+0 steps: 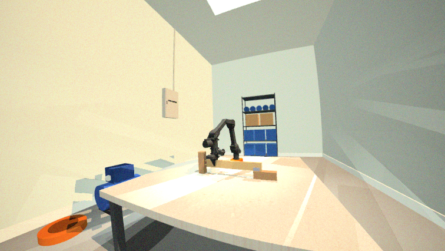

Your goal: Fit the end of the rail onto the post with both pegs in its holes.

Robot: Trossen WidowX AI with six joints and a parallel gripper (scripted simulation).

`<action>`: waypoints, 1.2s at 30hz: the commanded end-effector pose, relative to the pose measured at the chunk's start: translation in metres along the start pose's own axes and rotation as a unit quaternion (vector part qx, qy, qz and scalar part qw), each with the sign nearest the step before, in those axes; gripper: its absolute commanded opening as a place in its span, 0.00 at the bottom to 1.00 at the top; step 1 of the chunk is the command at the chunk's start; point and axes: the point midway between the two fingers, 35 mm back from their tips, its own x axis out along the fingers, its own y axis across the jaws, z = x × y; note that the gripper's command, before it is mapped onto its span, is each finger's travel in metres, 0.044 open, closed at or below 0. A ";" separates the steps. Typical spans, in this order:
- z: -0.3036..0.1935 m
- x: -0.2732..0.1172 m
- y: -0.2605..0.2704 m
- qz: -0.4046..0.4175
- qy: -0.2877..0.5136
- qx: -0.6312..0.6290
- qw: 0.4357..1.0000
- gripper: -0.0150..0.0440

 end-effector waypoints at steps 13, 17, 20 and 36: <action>-0.007 -0.002 -0.001 -0.002 0.002 0.000 1.000 0.25; -0.008 -0.002 -0.001 -0.002 0.002 0.000 1.000 0.25; -0.009 -0.001 -0.001 -0.002 0.002 0.000 1.000 0.25; -0.014 -0.001 -0.001 -0.002 0.003 0.000 1.000 0.25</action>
